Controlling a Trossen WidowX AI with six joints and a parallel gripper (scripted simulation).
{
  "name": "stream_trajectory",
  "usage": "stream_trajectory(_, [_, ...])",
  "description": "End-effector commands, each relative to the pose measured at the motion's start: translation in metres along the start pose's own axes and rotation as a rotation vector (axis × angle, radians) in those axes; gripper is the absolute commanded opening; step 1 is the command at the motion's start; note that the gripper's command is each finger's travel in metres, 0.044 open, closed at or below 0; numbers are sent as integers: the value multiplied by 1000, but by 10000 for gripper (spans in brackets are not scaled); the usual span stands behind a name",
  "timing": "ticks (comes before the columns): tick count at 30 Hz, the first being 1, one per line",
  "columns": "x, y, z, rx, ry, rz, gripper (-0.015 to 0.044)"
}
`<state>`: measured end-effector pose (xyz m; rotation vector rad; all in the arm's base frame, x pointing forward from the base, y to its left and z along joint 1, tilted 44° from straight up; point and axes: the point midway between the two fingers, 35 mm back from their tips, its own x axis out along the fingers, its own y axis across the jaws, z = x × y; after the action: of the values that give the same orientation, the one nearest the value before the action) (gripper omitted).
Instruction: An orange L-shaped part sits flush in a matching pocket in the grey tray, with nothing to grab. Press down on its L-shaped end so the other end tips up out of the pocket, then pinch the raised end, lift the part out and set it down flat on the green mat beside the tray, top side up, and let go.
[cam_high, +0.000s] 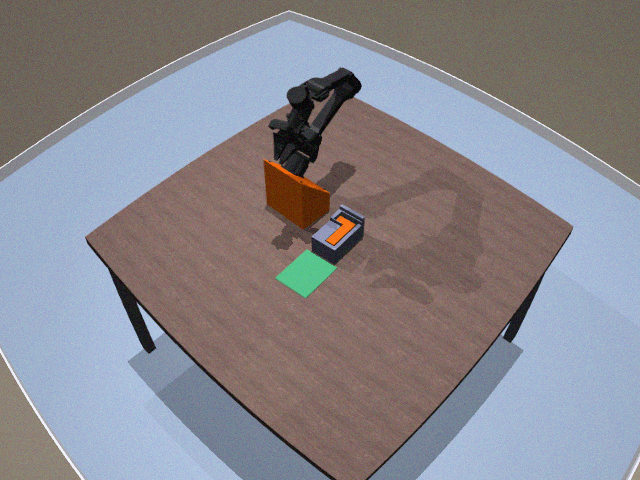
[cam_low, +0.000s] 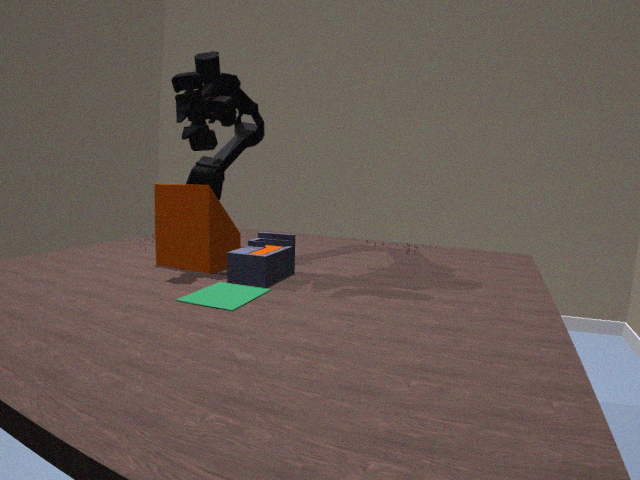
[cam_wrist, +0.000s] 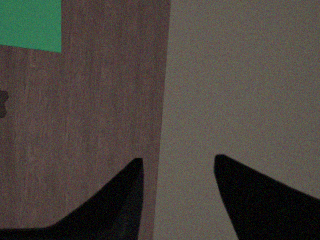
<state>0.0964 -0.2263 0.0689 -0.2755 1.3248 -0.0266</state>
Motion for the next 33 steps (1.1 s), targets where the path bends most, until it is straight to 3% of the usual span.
stream_trajectory(1, [15, 30, 54, -11, -85, 205, 180])
stream_trajectory(7, [22, 93, 122, 43, -102, 561, 180])
stream_trajectory(15, [10, 187, 176, 138, 110, 962, 180])
stream_trajectory(24, [12, 192, 177, 141, 117, 969, 180])
stream_trajectory(33, [51, 252, 175, 141, 116, 972, 180])
